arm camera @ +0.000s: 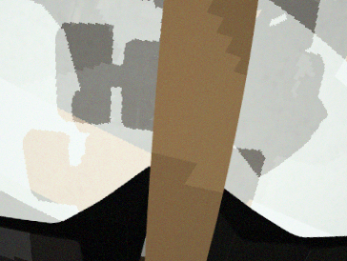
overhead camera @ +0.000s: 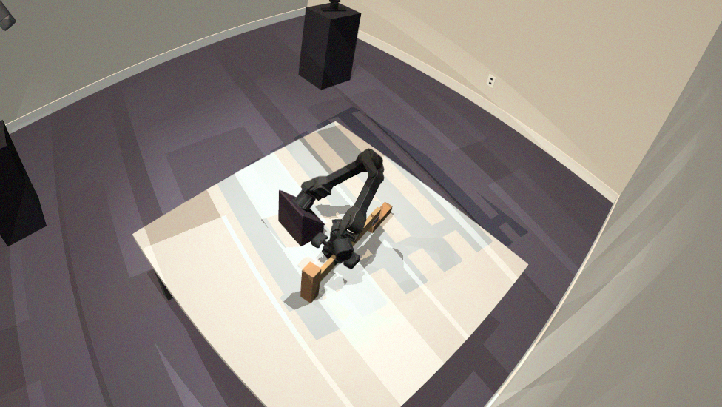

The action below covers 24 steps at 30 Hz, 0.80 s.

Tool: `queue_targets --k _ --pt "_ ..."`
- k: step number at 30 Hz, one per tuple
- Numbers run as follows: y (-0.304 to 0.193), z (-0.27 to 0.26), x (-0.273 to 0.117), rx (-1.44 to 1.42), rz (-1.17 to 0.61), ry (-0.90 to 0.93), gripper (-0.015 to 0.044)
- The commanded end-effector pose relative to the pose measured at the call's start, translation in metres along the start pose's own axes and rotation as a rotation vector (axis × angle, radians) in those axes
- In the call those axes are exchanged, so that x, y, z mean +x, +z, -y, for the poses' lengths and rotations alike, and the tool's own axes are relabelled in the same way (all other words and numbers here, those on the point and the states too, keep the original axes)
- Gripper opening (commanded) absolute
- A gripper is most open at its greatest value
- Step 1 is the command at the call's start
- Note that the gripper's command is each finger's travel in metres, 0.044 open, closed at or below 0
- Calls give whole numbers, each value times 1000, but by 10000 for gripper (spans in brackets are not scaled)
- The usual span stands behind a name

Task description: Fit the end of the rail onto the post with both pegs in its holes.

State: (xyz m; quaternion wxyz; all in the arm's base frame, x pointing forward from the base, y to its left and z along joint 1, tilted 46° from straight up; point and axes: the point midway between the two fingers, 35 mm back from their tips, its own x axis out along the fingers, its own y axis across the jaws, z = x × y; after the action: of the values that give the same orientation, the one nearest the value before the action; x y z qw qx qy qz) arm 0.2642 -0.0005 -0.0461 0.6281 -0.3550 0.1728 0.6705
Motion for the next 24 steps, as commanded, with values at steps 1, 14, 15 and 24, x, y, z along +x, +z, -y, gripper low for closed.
queue_targets --k 1,14,15,24 --pt "-3 1 -2 0 -6 -6 0" --pt "-7 1 -2 0 -6 -7 0" --pt "-7 1 -2 0 -6 -7 0" --pt "-9 1 -3 0 -6 -7 0"
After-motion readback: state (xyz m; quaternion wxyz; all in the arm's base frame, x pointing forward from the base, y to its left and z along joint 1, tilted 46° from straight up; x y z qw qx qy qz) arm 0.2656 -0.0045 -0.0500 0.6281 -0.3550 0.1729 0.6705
